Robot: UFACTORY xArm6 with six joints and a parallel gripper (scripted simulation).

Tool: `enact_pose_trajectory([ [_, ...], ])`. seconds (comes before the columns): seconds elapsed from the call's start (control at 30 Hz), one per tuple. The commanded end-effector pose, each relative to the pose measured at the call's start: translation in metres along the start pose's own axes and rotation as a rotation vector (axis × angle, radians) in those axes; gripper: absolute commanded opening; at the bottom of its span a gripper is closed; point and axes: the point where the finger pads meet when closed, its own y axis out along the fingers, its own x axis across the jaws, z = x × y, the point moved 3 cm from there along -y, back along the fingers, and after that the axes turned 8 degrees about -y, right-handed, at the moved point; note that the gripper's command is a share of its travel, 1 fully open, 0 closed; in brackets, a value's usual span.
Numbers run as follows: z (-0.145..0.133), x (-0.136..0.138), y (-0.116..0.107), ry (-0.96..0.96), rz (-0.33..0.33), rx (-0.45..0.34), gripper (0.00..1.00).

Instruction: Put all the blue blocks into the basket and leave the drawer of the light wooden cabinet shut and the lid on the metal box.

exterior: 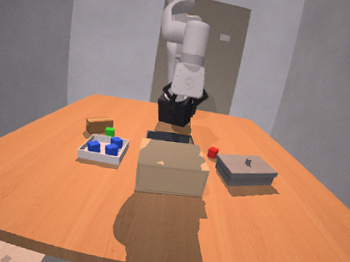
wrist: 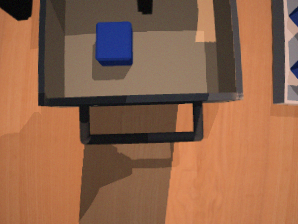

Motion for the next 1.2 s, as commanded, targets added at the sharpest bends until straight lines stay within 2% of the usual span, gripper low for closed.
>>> enact_pose_trajectory([
  [0.0, -0.001, 0.0, 0.0, 0.0, 0.0, -0.003, 0.65],
  [0.4, -0.001, 0.0, 0.014, 0.0, -0.001, -0.003, 0.65],
  [1.17, -0.002, -0.002, 0.081, 0.0, -0.001, -0.003, 0.65],
])
